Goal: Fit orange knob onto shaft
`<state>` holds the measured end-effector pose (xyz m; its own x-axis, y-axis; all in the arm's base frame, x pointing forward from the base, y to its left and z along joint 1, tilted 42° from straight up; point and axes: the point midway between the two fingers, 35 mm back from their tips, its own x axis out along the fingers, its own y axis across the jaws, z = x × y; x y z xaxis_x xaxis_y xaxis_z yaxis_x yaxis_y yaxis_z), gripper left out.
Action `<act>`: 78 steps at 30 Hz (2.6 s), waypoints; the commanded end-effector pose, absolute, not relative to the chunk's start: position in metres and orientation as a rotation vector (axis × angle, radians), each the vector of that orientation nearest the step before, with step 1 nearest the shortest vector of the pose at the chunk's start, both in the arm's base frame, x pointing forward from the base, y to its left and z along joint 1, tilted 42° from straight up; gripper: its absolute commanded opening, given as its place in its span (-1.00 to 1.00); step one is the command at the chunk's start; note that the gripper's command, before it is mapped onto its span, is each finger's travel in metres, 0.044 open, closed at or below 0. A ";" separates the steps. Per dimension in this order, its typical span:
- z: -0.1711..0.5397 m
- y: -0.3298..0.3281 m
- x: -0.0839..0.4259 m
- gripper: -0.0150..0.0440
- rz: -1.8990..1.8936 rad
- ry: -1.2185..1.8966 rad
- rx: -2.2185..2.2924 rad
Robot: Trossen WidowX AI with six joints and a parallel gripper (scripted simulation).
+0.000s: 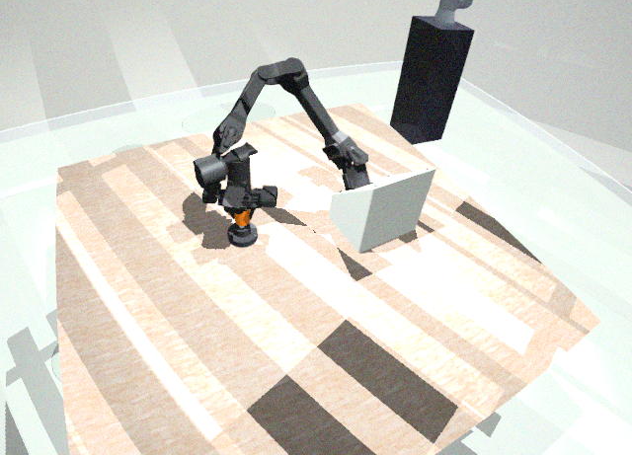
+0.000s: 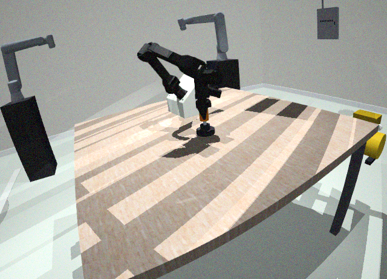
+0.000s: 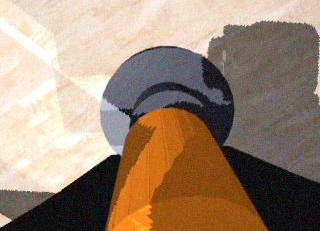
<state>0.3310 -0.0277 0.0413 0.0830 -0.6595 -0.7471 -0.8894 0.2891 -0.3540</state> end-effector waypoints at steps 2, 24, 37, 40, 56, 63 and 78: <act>0.043 -0.028 0.331 -0.49 0.290 1.636 -1.418; 0.039 -0.029 0.333 -0.49 0.290 1.636 -1.418; 0.042 -0.028 0.331 -0.49 0.290 1.637 -1.418; 0.044 -0.027 0.330 -0.49 0.290 1.637 -1.418; 0.041 -0.028 0.336 -0.49 0.114 1.616 -1.259; 0.040 -0.029 0.336 -0.49 0.114 1.616 -1.259; 0.043 -0.028 0.331 -0.49 -0.054 1.584 -1.098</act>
